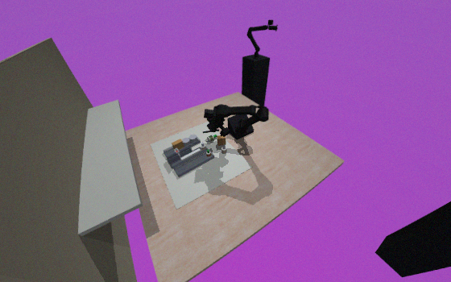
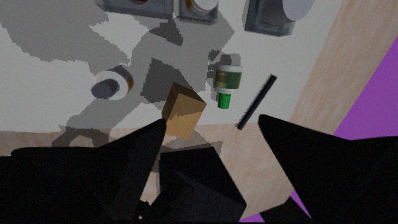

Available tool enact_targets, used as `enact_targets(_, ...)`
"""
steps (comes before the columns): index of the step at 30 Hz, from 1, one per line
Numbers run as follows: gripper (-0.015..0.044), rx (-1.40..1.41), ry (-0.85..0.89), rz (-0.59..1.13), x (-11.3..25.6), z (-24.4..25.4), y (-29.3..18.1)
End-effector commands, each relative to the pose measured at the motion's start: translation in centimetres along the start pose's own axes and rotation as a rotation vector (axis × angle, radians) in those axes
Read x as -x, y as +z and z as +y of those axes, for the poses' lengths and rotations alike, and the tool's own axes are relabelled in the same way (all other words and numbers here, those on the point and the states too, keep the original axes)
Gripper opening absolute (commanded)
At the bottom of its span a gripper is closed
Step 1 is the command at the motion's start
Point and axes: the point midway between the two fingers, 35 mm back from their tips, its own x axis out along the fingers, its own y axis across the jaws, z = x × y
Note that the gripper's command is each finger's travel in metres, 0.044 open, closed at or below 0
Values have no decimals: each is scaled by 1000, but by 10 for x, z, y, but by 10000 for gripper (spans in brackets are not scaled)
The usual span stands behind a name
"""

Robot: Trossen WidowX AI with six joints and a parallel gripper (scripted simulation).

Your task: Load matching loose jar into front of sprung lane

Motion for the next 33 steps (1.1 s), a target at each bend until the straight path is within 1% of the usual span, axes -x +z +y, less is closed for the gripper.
enact_targets(1, 440, -161, 282, -15, 15, 75, 22)
enact_targets(3, 440, -191, 328, -7, 18, 87, 25)
enact_targets(12, 440, -192, 330, -7, 19, 89, 28)
enact_targets(15, 440, -192, 330, -7, 3, 94, 28)
enact_targets(19, 440, -192, 331, -7, -1, 96, 28)
enact_targets(21, 440, -192, 331, -8, -12, 100, 29)
enact_targets(25, 440, -192, 331, -8, -15, 101, 29)
enact_targets(28, 440, -191, 332, -8, -27, 105, 30)
enact_targets(33, 440, -191, 332, -8, -30, 106, 31)
